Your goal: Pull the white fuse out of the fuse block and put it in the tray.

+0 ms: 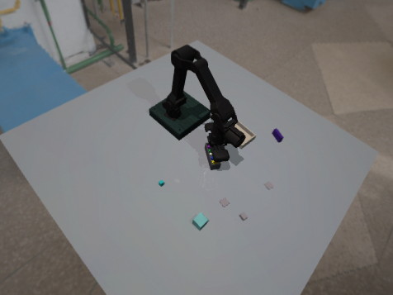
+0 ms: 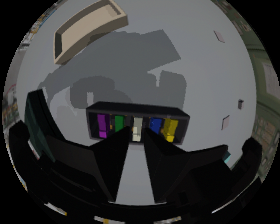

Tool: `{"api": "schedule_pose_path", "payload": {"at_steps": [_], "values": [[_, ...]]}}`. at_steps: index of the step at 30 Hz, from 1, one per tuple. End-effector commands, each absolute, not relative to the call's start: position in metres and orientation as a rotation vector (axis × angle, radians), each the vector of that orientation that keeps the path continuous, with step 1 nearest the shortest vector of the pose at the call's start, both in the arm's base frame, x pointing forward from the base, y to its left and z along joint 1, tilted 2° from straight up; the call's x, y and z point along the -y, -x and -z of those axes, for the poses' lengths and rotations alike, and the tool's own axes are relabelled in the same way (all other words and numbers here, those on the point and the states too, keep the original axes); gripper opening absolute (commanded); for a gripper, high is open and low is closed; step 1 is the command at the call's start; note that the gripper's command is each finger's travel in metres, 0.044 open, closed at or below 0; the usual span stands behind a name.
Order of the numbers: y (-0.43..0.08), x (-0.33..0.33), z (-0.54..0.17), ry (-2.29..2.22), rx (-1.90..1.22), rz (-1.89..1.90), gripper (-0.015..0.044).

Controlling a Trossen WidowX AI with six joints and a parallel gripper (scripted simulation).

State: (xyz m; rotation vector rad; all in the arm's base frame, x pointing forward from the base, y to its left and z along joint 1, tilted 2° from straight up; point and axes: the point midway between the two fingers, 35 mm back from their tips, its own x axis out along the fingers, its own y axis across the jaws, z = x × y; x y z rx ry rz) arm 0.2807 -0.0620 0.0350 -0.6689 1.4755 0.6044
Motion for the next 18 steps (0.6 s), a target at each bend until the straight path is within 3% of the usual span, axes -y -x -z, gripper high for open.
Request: {"api": "schedule_pose_path", "payload": {"at_steps": [1,13,18], "values": [[-0.2805,0.0631,-0.0321,0.678,-1.477,-0.606,0.0074],[-0.2805,0.0633,-0.026,0.678,-1.477,-0.606,0.0074],[-0.2807,0.0624,-0.0269,0.668,-1.476,-0.604,0.0041]]}}
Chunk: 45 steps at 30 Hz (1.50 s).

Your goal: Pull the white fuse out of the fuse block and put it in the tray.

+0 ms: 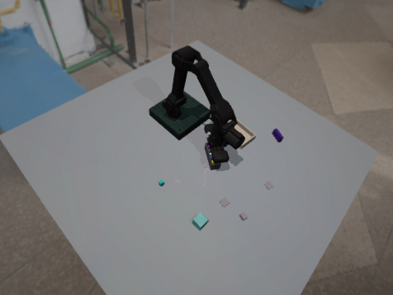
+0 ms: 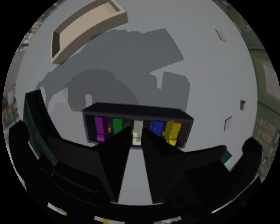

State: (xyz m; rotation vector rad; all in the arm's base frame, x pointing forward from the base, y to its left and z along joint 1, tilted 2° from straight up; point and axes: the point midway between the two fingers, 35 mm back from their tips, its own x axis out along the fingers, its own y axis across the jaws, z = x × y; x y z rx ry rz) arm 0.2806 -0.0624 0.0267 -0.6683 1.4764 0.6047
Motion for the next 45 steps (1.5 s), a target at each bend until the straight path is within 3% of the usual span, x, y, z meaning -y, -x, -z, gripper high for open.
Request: {"api": "schedule_pose_path", "payload": {"at_steps": [1,6,45], "values": [[-0.281,0.062,-0.027,0.668,-1.476,-0.604,0.0034],[-0.281,0.062,-0.027,0.668,-1.476,-0.604,0.0001],[-0.281,0.062,-0.044,0.673,-1.477,-0.605,0.0]]}}
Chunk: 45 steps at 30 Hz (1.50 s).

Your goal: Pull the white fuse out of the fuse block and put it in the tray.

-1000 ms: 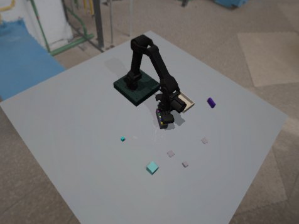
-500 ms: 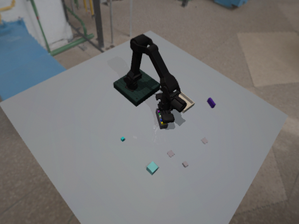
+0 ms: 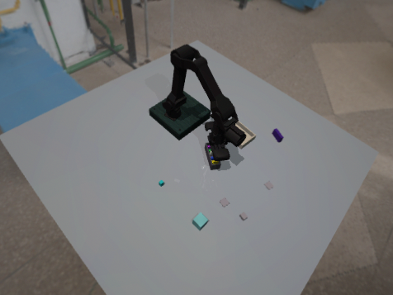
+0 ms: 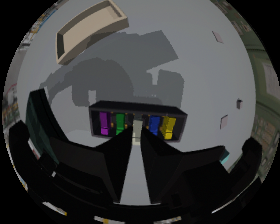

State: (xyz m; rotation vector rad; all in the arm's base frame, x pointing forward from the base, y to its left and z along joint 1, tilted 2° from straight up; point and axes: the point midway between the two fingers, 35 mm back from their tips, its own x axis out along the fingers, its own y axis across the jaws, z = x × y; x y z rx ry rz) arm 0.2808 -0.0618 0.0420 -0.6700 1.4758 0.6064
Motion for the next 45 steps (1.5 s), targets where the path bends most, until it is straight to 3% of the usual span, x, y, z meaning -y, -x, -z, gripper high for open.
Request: {"api": "schedule_pose_path", "payload": {"at_steps": [1,45], "values": [[-0.281,0.062,-0.045,0.673,-1.477,-0.605,0.0],[-0.28,0.061,-0.068,0.678,-1.477,-0.606,0.0]]}}
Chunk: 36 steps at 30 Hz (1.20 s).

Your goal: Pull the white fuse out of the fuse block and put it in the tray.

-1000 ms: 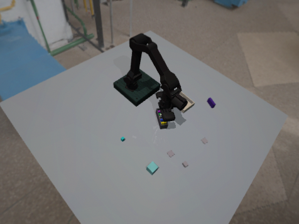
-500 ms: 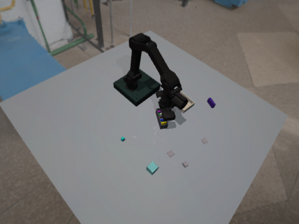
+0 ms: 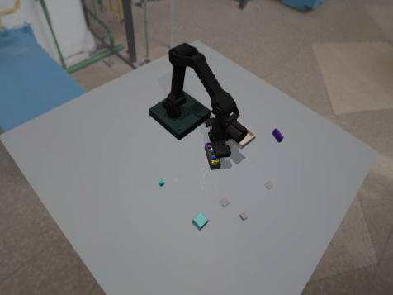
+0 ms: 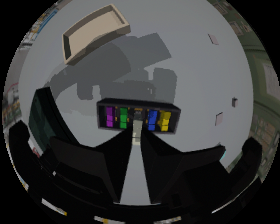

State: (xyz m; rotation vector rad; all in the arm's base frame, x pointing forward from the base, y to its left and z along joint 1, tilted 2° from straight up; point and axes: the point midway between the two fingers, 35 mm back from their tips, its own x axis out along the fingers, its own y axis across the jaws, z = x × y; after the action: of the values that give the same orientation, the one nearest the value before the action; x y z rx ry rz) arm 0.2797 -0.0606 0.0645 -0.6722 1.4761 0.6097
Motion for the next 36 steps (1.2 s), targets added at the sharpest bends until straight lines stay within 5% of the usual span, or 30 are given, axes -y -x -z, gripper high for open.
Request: {"api": "schedule_pose_path", "payload": {"at_steps": [1,16,36], "values": [[-0.28,0.061,-0.07,0.678,-1.477,-0.606,0.0],[-0.281,0.058,-0.087,0.678,-1.477,-0.606,0.0],[-0.313,-0.046,-0.086,0.669,-1.469,-0.613,0.0]]}}
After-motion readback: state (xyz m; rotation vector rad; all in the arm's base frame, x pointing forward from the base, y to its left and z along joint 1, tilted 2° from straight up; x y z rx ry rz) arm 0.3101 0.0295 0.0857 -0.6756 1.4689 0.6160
